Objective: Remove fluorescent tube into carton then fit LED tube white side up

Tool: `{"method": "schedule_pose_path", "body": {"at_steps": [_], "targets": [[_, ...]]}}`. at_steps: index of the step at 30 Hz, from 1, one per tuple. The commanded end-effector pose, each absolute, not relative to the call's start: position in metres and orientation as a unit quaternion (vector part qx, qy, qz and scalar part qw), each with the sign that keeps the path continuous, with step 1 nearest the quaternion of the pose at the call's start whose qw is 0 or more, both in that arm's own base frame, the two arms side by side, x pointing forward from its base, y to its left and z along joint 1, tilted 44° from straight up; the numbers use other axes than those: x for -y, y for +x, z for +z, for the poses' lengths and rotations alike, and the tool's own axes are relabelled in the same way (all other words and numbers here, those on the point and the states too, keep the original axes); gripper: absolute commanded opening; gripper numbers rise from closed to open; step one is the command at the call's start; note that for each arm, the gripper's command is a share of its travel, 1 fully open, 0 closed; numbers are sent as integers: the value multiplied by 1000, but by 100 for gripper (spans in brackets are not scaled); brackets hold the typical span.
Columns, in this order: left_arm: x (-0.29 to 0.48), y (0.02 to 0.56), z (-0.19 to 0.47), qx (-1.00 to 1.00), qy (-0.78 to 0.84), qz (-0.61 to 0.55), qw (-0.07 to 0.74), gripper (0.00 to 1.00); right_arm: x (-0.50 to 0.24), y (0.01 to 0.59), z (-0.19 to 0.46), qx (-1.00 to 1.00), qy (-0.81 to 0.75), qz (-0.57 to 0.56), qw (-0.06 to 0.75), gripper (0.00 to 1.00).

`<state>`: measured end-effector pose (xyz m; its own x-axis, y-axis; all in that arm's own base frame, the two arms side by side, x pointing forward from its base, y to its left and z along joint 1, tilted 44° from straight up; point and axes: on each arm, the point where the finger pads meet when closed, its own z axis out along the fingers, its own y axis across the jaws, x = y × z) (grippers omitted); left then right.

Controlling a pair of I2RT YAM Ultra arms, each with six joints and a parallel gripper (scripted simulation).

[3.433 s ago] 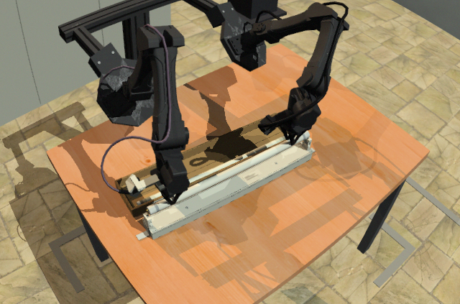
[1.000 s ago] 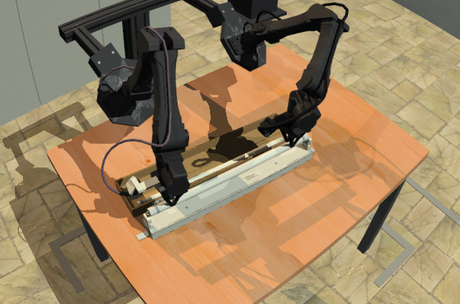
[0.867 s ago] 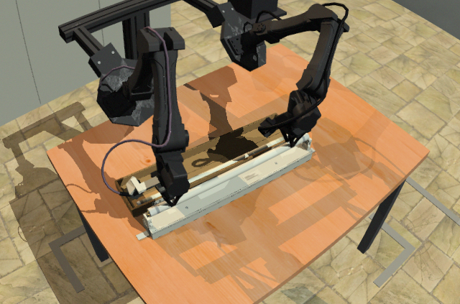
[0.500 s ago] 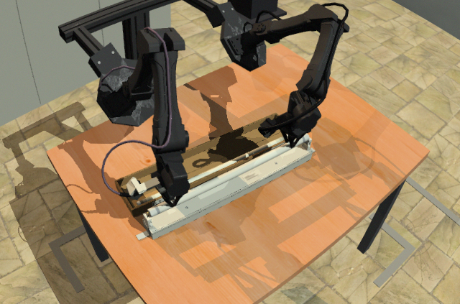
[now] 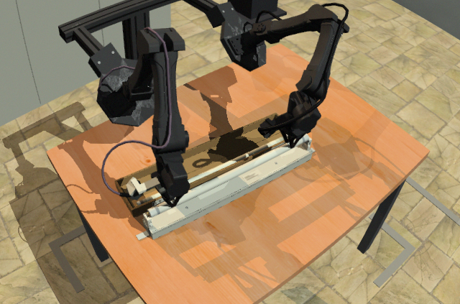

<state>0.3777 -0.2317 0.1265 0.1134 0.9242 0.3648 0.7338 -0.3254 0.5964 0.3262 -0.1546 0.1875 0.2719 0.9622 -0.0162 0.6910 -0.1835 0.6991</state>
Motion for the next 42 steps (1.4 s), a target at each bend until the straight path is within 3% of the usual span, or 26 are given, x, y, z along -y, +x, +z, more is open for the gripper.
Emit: {"method": "schedule_pose_path", "body": {"at_steps": [1,37,42], "targets": [[244,372,132,-552,744,348,144,11,154,324,180,-559,742,215,300,11],[232,374,109,-553,749,346,120,11,157,328,183,-557,742,216,304,11],[239,380,129,-555,741,348,145,11,164,330,185,-549,744,217,313,11]]}}
